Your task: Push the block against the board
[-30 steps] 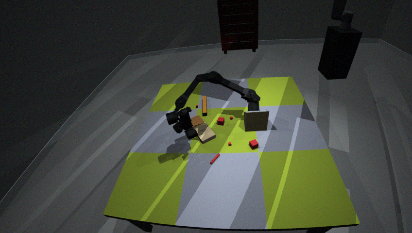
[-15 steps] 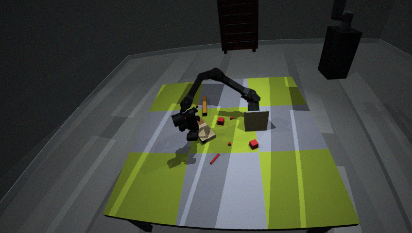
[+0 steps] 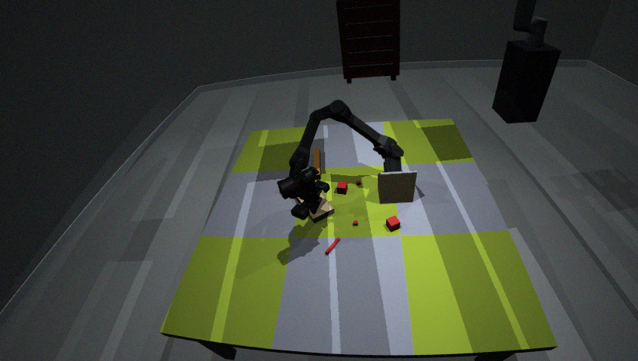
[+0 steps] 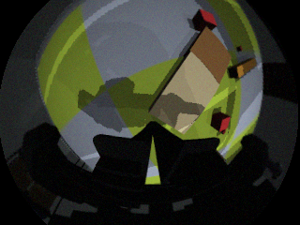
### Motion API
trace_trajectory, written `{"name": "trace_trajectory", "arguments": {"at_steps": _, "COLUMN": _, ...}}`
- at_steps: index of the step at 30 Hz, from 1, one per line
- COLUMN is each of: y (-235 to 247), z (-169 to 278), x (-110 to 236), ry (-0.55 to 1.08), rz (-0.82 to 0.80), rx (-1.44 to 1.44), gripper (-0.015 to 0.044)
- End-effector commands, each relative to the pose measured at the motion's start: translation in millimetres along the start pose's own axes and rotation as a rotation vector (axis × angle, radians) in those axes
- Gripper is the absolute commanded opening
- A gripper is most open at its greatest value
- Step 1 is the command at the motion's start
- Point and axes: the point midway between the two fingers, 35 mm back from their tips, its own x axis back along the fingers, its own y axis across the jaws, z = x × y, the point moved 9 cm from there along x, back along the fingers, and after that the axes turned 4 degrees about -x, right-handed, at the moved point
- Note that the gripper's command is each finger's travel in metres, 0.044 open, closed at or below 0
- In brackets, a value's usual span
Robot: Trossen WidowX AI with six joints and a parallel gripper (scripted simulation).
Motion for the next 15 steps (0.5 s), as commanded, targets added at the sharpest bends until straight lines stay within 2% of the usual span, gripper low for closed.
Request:
{"name": "trace_trajectory", "arguments": {"at_steps": 1, "y": -7.2, "z": 13.4, "x": 0.9, "ry": 0.004, "rz": -0.003, "rx": -0.172, "gripper": 0.0}}
{"name": "trace_trajectory", "arguments": {"at_steps": 10, "y": -22.0, "z": 37.7, "x": -0.5, "ry": 0.005, "rz": 0.002, "rx": -0.479, "gripper": 0.0}}
{"name": "trace_trajectory", "arguments": {"at_steps": 15, "y": -23.3, "z": 39.5, "x": -0.7, "ry": 0.005, "rz": 0.003, "rx": -0.502, "gripper": 0.0}}
